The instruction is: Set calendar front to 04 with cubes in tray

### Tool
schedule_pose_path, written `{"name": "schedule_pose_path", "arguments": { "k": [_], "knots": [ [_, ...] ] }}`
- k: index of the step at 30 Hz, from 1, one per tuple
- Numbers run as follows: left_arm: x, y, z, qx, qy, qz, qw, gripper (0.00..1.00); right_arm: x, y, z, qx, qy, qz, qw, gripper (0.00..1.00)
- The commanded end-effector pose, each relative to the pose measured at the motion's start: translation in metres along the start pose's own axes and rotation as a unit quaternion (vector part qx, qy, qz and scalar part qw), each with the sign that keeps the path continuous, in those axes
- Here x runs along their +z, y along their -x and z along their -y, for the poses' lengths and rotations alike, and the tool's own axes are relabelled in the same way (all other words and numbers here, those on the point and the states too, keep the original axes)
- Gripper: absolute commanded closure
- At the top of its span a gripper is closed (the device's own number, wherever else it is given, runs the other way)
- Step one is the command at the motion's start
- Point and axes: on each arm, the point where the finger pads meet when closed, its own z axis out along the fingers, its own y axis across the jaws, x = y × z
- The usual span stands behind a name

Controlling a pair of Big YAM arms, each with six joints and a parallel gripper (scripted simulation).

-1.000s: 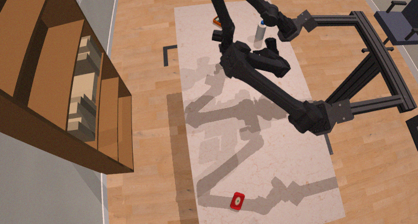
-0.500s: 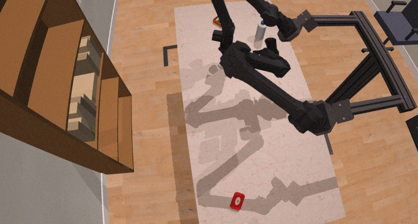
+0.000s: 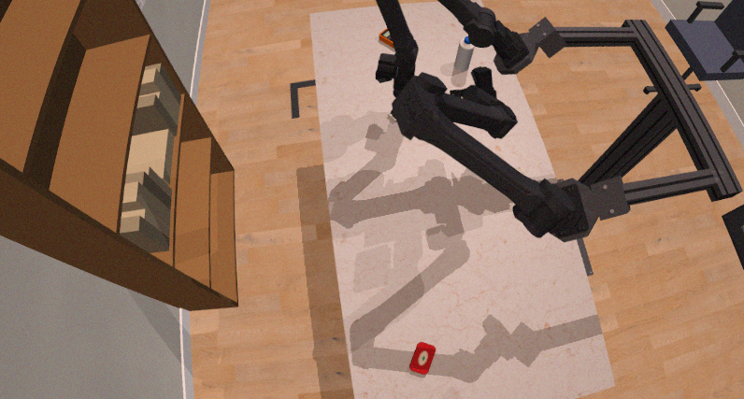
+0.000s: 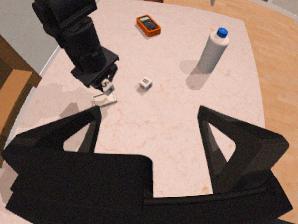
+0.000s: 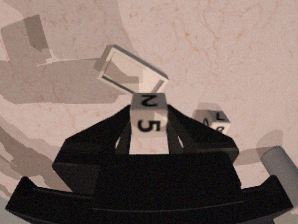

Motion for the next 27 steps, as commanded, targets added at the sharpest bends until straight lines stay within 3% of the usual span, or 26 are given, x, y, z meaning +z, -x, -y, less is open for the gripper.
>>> {"name": "schedule_pose_path", "arguments": {
  "k": [1,8,15,17,22,27],
  "knots": [
    [0.0012,0.0072,-0.005,-0.004,0.006,0.007,1.0,0.0,0.0005,0.0009,-0.0031,-0.095,0.004,-0.003,0.995,0.74],
    [0.0012,0.0072,-0.005,-0.004,0.006,0.007,1.0,0.0,0.0003,0.0001,-0.0031,-0.251,0.004,-0.005,0.968,0.74],
    [0.0012,0.0072,-0.005,-0.004,0.006,0.007,1.0,0.0,0.0002,-0.0004,-0.0031,-0.388,0.004,-0.006,0.922,0.74],
    [0.0012,0.0072,-0.005,-0.004,0.006,0.007,1.0,0.0,0.0002,-0.0004,-0.0031,-0.388,0.004,-0.006,0.922,0.74],
    [0.0012,0.0072,-0.005,-0.004,0.006,0.007,1.0,0.0,0.0003,0.0003,-0.0031,-0.466,0.003,-0.005,0.885,0.74],
    [0.0012,0.0072,-0.005,-0.004,0.006,0.007,1.0,0.0,0.0004,0.0008,-0.0031,-0.475,0.002,-0.005,0.88,0.74]
  ]
}}
